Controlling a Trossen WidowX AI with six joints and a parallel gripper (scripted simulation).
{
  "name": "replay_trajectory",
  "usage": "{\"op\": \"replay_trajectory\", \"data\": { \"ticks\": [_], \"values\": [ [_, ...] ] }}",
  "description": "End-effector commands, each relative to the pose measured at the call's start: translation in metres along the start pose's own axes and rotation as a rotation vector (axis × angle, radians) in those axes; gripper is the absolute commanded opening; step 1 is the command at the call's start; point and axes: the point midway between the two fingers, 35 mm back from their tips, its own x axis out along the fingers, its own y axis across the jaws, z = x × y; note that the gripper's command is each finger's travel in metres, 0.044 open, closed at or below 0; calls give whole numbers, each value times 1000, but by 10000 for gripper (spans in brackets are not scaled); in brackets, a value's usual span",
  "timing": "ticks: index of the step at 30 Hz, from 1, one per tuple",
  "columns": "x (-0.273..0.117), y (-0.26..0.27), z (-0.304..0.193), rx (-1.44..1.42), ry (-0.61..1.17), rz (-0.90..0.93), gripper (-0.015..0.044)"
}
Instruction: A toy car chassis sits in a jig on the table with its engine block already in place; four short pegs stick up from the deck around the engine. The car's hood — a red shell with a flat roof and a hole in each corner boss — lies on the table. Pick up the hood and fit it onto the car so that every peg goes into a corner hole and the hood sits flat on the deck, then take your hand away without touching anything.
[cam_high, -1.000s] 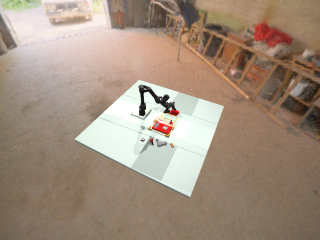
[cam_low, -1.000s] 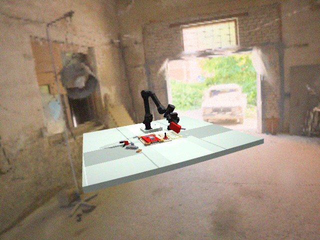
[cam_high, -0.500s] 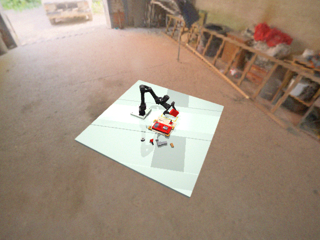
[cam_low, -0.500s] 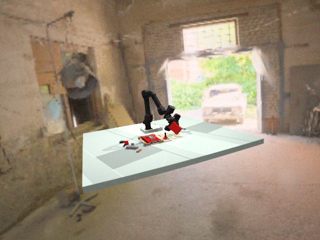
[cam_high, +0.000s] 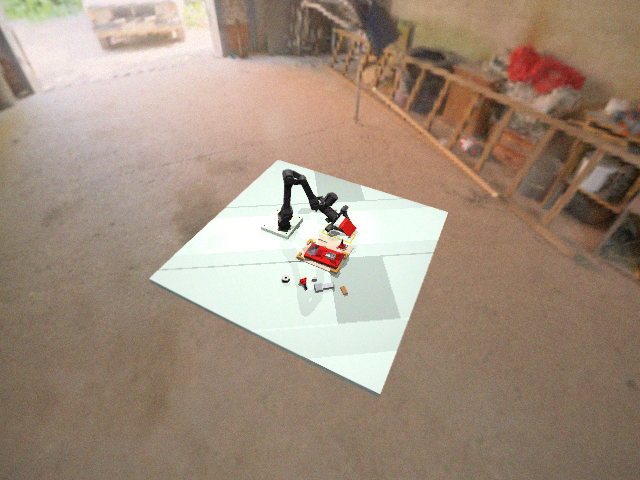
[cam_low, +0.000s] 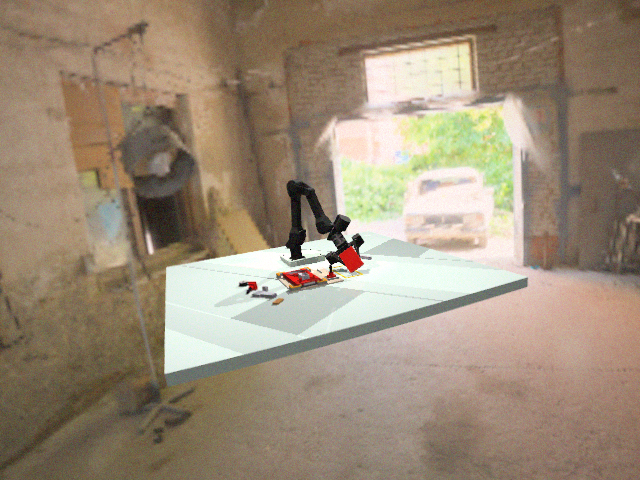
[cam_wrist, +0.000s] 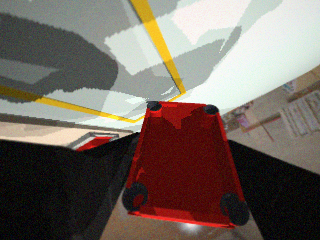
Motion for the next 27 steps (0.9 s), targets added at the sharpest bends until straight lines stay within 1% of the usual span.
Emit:
{"op": "replay_trajectory", "data": {
  "ticks": [1,5,22,27],
  "values": [
    [1,3,3,-44,1,6,0],
    [0,-1,-1,18,1,0,0],
    [0,1,1,-10,-2,2,440],
    [-8,-4,0,-55,-5,4,440]
  ]
}}
